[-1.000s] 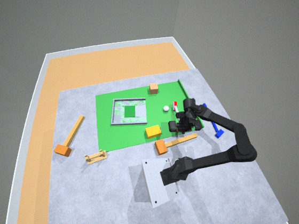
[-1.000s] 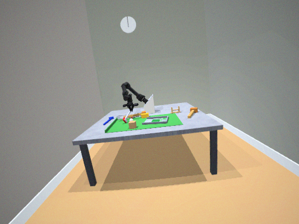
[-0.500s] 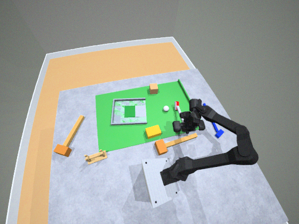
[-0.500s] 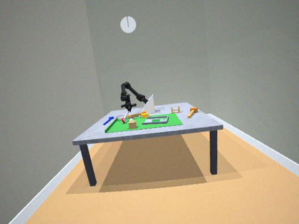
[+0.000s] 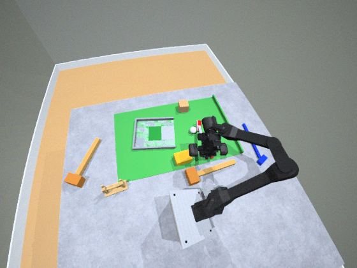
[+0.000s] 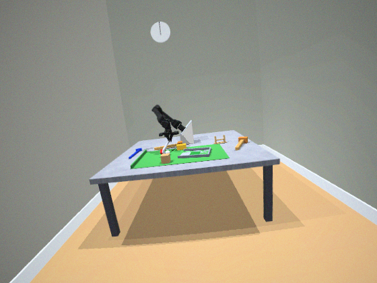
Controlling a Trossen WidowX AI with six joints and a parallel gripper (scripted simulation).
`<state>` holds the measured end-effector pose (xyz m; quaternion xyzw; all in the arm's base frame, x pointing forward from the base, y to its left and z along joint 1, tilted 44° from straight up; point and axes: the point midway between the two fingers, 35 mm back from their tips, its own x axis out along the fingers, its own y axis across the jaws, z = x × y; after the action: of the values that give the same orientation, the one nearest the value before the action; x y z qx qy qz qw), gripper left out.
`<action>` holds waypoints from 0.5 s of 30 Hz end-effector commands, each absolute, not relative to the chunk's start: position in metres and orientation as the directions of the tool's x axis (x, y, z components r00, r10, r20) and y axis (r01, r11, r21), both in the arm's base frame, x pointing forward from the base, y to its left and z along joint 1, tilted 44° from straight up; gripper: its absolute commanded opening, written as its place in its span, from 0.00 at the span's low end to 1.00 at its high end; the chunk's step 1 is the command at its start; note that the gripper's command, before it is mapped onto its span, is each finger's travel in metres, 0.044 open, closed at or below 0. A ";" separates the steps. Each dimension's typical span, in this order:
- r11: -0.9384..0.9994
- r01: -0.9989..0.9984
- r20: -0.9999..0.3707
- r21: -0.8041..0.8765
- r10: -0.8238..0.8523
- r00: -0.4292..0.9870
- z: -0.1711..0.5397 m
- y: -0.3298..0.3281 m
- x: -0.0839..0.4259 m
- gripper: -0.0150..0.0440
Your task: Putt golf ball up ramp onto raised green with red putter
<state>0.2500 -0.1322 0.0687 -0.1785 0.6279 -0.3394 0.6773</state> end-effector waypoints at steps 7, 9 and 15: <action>0.697 0.228 -0.718 -0.680 -0.695 -0.015 0.036 -0.095 0.253 0.25; 0.698 0.228 -0.719 -0.679 -0.695 -0.015 0.039 -0.092 0.253 0.25; 0.700 0.228 -0.721 -0.677 -0.692 -0.015 0.059 -0.070 0.255 0.25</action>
<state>0.2505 -0.0849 0.0461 -0.1877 0.6322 -0.3399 0.6705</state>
